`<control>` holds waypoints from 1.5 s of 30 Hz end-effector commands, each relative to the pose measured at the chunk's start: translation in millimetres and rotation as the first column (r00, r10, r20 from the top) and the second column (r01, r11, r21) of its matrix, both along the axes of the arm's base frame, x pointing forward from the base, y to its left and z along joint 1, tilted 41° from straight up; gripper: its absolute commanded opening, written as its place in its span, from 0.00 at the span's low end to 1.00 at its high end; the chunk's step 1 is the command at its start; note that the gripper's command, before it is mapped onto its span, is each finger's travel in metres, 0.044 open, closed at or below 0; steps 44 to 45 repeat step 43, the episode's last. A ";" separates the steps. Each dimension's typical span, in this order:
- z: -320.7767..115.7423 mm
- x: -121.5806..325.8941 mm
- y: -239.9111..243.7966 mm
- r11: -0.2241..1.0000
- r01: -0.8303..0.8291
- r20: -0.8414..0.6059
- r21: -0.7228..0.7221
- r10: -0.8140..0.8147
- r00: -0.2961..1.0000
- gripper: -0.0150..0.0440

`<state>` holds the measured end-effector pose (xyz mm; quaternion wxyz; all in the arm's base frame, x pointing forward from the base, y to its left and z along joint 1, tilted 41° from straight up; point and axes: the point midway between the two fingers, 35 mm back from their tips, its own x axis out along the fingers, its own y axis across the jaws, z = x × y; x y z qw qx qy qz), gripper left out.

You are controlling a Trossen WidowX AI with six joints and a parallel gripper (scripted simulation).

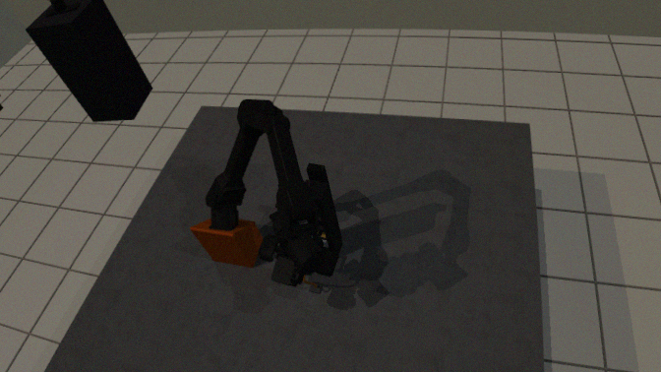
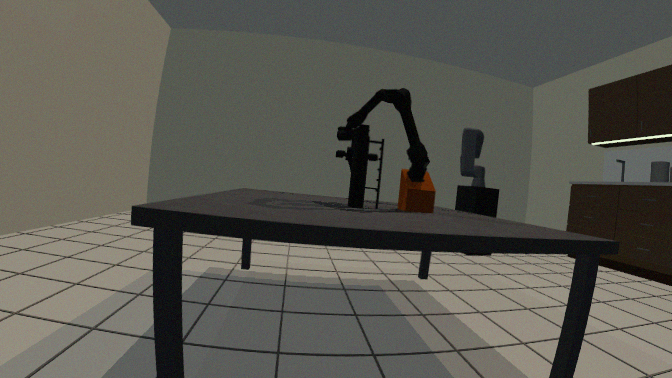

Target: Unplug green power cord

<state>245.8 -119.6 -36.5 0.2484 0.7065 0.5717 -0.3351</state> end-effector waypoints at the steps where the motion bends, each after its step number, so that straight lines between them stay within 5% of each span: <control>1: 1.2 0.2 0.1 1.000 0.004 0.002 -0.003 -0.004 1.000 0.57; 11: -8.9 -3.0 -19.4 1.000 0.005 0.001 -0.006 -0.005 1.000 1.00; 16: -28.4 -13.1 -52.6 1.000 0.004 0.001 -0.008 -0.004 1.000 1.00; 45: -28.4 -13.1 -52.6 1.000 0.004 0.001 -0.008 -0.004 1.000 1.00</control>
